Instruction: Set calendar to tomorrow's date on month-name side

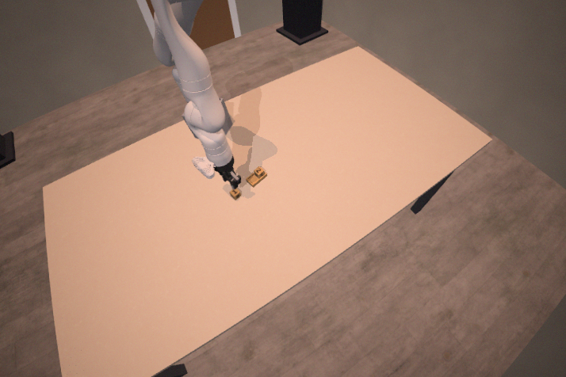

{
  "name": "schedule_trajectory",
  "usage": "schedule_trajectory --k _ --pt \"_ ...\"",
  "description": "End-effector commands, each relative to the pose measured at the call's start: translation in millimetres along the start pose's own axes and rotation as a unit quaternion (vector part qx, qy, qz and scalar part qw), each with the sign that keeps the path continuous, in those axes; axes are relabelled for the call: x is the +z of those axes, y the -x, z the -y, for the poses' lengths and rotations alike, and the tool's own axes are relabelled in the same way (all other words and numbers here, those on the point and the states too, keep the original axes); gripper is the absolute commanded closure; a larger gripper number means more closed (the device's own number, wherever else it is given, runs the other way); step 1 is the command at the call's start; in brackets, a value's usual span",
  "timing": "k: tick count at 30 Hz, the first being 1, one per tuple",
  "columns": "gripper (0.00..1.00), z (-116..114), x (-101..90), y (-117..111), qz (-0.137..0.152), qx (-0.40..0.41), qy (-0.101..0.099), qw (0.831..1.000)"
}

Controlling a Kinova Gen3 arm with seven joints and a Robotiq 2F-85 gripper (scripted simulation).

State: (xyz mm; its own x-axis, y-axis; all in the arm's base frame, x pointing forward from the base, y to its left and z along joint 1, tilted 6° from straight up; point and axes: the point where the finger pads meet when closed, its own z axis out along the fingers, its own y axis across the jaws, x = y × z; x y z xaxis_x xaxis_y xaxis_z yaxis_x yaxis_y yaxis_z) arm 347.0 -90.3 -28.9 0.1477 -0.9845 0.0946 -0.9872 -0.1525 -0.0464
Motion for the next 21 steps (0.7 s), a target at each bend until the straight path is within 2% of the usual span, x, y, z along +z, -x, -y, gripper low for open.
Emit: schedule_trajectory --k 1,21 --pt "0.54 -2.6 0.1 1.5 0.002 0.009 0.003 1.0" --pt "0.54 0.3 9.1 -1.4 -0.001 0.009 0.002 1.0"
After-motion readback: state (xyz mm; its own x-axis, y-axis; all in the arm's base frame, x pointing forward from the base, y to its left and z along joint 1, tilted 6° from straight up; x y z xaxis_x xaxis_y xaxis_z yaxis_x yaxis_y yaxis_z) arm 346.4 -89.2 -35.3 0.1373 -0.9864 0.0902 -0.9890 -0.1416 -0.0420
